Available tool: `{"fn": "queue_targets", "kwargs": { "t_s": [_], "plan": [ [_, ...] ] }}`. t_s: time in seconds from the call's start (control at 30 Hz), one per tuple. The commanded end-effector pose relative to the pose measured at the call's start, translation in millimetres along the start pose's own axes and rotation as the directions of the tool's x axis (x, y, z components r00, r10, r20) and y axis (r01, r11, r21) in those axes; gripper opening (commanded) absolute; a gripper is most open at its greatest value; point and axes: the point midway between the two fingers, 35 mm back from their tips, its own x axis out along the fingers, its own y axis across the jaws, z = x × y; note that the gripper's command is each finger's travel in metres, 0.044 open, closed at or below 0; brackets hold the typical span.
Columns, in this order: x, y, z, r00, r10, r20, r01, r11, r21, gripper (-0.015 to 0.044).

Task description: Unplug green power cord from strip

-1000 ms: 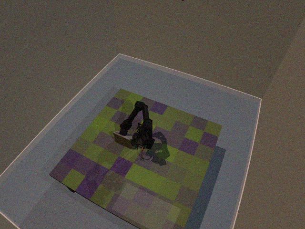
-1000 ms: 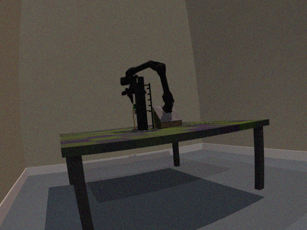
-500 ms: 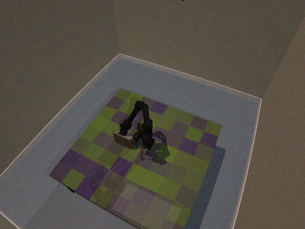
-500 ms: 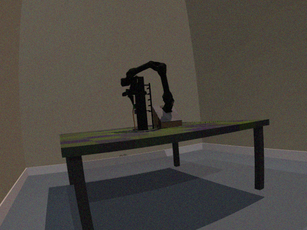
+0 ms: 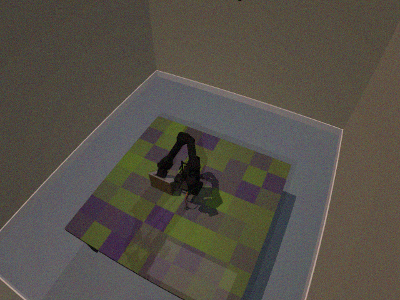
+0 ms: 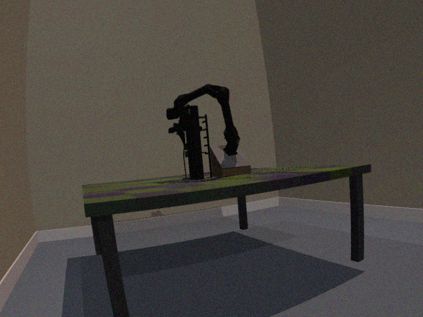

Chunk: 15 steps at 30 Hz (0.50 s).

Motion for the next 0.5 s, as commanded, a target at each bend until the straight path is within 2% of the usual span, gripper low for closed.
{"fn": "queue_targets", "kwargs": {
  "t_s": [0.0,0.47],
  "plan": [
    [0,0,0,1.0,-0.002,0.0,0.002,1.0,0.001,0.0],
    [-1,1,19,1.0,-0.001,0.001,0.001,1.0,0.003,0.0]
  ]
}}
